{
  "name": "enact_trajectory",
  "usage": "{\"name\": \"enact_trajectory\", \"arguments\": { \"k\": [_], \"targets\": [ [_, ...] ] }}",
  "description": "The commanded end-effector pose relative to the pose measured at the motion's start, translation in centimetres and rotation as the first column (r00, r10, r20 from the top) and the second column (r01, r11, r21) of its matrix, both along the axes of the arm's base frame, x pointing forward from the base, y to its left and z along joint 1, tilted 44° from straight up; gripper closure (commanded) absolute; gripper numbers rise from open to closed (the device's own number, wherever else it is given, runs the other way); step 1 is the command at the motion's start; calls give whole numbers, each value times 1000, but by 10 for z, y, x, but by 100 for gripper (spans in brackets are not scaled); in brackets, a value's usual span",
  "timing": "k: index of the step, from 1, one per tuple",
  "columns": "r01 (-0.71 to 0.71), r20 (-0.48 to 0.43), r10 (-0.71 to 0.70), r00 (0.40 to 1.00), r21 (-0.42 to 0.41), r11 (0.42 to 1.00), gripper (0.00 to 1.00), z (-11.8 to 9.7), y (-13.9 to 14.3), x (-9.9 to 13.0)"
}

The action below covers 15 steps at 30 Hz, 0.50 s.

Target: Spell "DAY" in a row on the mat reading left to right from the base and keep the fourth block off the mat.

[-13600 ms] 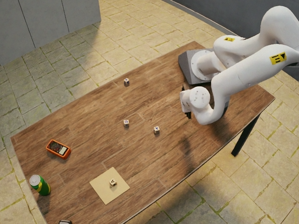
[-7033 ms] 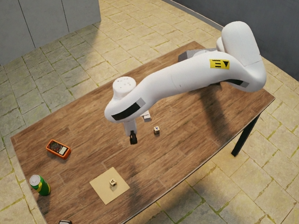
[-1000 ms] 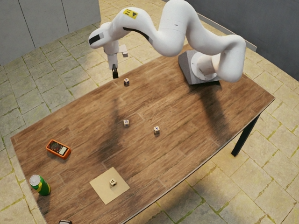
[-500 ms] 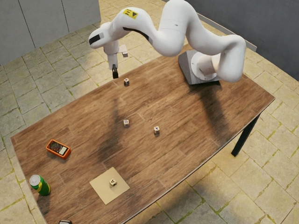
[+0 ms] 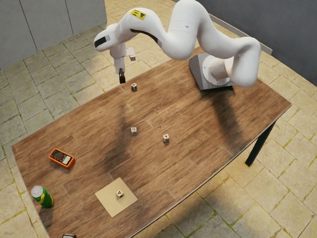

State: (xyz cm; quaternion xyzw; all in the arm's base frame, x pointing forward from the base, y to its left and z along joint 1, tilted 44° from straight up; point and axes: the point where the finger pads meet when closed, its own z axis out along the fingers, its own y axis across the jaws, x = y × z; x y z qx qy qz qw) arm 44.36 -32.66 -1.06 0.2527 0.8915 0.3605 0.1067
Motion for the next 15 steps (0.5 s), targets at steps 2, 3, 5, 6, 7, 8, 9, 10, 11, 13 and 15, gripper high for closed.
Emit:
{"name": "enact_trajectory", "arguments": {
  "k": [2, 3, 5, 6, 7, 8, 9, 10, 11, 13, 15],
  "targets": [
    [1, 1, -1, 1000, -1, 1000, 0, 1, -1, 0],
    [1, 1, -1, 1000, -1, 1000, 0, 1, -1, 0],
    [3, -1, -3, 1000, -2, 1000, 0, 9, 3, 5],
    [6, -6, -6, 1000, -2, 1000, 0, 24, 12, 15],
    [11, -12, -11, 1000, -3, 1000, 0, 47, 26, 29],
    [12, -13, -12, 1000, -3, 1000, 0, 50, 28, 30],
    [13, -14, -13, 1000, -3, 1000, 0, 55, 31, 33],
    [14, -16, -15, 1000, -3, 1000, 0, 63, 37, 38],
    [16, -18, -16, 1000, -2, 1000, 0, 72, 43, 42],
    [20, -21, -20, 1000, -2, 1000, 0, 88, 55, 51],
    [24, -24, -24, 999, -1, 1000, 0, 104, 67, 58]
  ]
}}
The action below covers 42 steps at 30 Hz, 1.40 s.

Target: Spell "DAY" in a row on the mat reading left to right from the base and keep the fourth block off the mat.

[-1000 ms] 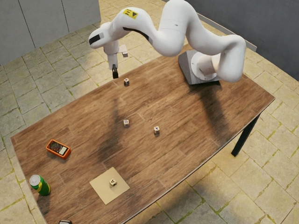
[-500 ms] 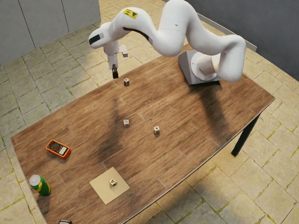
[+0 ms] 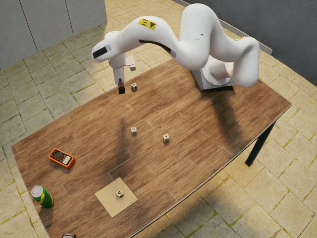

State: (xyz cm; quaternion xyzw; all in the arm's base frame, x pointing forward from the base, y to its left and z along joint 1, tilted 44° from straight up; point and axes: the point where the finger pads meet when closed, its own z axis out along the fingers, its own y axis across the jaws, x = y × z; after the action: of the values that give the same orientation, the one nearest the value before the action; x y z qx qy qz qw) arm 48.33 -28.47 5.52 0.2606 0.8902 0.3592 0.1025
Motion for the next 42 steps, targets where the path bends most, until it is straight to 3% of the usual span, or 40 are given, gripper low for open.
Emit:
{"name": "enact_trajectory", "arguments": {
  "k": [1, 2, 3, 16, 42],
  "targets": [
    [11, -11, -12, 1000, -3, 1000, 0, 38, 25, 18],
    [11, -11, -12, 1000, -3, 1000, 0, 38, 25, 18],
    [16, -14, -16, 1000, 0, 1000, 0, 60, 44, 28],
    [35, -25, -35, 999, 19, 999, 0, 147, 129, 51],
    [65, -49, -63, 997, 34, 997, 0, 148, 130, 51]
  ]
}}
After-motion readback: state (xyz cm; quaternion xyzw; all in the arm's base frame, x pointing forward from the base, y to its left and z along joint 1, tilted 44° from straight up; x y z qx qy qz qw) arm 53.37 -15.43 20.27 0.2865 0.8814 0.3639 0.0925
